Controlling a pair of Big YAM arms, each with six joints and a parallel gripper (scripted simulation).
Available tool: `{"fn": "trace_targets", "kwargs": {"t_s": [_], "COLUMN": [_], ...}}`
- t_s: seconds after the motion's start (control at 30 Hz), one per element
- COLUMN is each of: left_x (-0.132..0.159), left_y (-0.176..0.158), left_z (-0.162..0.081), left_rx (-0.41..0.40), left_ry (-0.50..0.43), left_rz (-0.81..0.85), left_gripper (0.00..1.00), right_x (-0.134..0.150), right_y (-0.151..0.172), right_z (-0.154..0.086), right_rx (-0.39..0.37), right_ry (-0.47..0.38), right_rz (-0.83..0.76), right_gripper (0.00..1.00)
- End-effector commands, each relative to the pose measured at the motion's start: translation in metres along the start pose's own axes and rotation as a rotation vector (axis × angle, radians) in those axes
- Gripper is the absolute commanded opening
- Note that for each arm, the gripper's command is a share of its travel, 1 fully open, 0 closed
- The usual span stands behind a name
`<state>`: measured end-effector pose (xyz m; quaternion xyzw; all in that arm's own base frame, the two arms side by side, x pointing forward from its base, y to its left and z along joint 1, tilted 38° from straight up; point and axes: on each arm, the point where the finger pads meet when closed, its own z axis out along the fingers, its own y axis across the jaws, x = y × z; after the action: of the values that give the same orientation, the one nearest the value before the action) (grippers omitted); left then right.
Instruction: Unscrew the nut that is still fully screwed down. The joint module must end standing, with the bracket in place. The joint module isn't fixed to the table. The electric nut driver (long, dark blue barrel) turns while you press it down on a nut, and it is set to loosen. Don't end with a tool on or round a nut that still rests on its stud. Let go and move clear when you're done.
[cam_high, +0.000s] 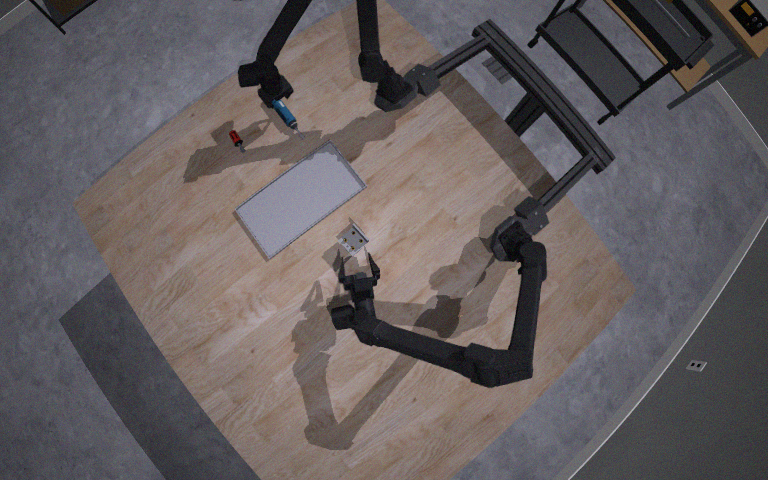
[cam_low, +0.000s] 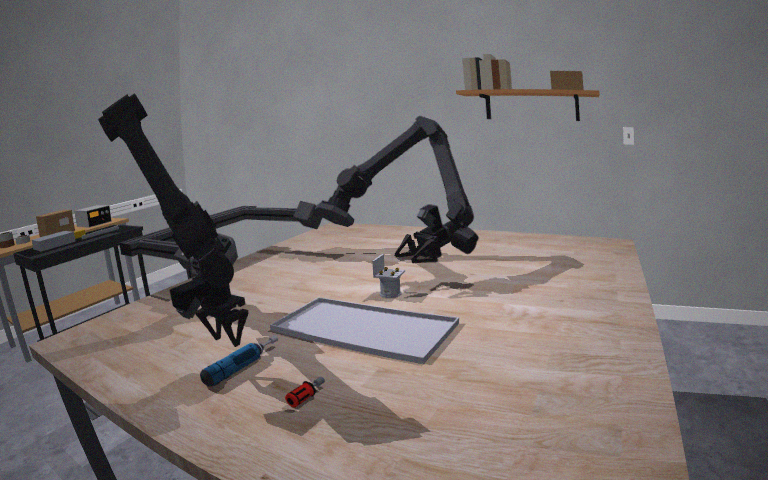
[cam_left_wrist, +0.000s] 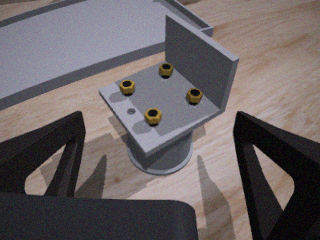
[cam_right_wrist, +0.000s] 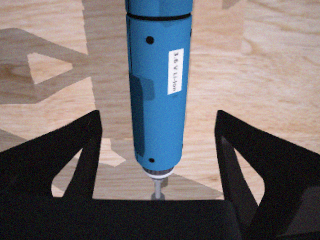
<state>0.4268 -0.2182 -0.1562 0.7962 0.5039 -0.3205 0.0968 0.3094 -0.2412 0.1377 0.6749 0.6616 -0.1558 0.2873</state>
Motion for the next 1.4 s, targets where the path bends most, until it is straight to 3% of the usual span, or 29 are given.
{"fn": "trace_targets", "kwargs": {"t_s": [0.0,1.37], "left_x": [-0.026,-0.102], "left_y": [0.000,0.000], "left_z": [-0.002,-0.022], "left_rx": [0.013,0.008], "left_ry": [0.004,0.003], "left_rz": [0.014,0.018], "left_gripper": [0.86,0.86], "right_x": [-0.007,-0.007], "right_y": [0.008,0.008], "right_z": [-0.006,-0.006], "right_rx": [-0.014,-0.014], "right_ry": [-0.008,-0.008], "right_rz": [0.015,0.015], "right_gripper": [0.65,0.65]}}
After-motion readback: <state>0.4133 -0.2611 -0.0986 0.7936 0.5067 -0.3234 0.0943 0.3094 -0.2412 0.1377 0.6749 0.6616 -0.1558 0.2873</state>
